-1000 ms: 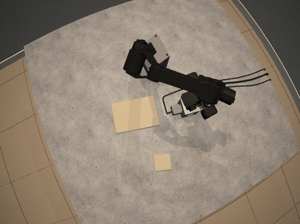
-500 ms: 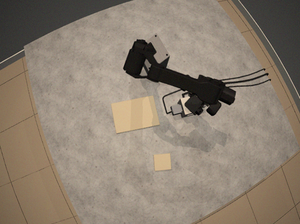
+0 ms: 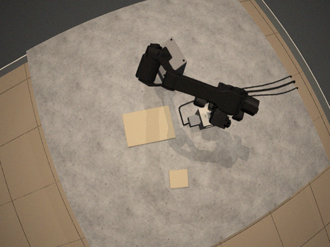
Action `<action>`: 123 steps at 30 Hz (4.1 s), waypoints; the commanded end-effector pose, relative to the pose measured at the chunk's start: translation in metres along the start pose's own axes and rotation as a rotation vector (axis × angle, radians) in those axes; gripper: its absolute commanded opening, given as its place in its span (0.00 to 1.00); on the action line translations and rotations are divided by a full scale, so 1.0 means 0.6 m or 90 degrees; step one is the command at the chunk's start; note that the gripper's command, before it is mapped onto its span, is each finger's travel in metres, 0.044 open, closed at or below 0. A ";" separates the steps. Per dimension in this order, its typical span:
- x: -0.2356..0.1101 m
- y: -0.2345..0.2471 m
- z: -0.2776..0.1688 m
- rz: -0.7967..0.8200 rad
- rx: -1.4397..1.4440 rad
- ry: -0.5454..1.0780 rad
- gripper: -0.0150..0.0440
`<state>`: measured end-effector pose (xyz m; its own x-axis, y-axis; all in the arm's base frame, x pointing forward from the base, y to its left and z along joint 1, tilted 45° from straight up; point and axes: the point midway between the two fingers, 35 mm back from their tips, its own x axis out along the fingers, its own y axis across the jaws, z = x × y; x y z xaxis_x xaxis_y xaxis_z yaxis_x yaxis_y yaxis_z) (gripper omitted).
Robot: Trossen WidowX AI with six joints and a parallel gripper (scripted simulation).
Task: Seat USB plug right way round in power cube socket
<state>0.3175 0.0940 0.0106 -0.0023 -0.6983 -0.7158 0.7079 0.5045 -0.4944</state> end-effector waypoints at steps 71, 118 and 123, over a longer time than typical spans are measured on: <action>0.000 0.000 0.000 0.001 -1.238 0.000 0.25; 0.005 -0.002 0.001 -0.006 -1.387 0.002 0.25; 0.006 -0.002 0.002 -0.007 -1.386 0.003 0.25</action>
<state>0.3172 0.0913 0.0097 -0.0042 -0.7023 -0.7119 -0.9848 0.1264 -0.1189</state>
